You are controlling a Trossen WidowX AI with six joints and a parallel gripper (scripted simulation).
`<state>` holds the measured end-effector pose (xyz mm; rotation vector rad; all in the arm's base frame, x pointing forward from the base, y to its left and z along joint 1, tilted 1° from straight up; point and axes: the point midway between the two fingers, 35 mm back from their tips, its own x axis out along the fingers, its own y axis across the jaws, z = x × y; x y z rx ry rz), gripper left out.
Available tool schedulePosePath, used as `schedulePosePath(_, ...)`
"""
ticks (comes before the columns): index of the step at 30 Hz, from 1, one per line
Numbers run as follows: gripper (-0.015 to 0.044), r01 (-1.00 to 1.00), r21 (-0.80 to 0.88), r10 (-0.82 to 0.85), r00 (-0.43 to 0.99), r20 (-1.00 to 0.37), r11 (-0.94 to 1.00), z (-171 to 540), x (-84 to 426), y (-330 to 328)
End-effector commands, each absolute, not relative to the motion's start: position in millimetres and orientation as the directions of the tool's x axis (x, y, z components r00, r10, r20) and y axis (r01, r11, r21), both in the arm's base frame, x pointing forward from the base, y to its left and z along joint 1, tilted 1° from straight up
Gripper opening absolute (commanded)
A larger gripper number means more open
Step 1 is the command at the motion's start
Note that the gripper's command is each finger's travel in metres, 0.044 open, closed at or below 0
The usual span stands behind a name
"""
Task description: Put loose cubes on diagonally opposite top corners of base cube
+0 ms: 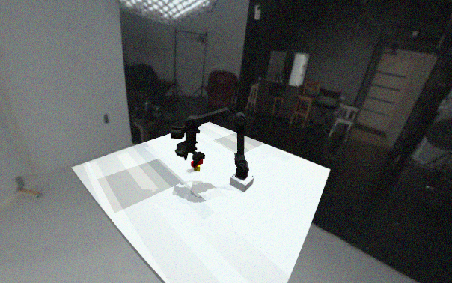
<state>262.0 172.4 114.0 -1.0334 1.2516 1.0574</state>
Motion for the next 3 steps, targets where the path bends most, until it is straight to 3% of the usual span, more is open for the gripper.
schedulePosePath(1,0.04,-0.977,-0.014,0.039,0.023,-0.999,0.213,112.7,262.2,173.5)
schedulePosePath(3,0.04,-0.977,-0.014,0.039,0.023,-0.999,0.213,112.7,262.2,173.5)
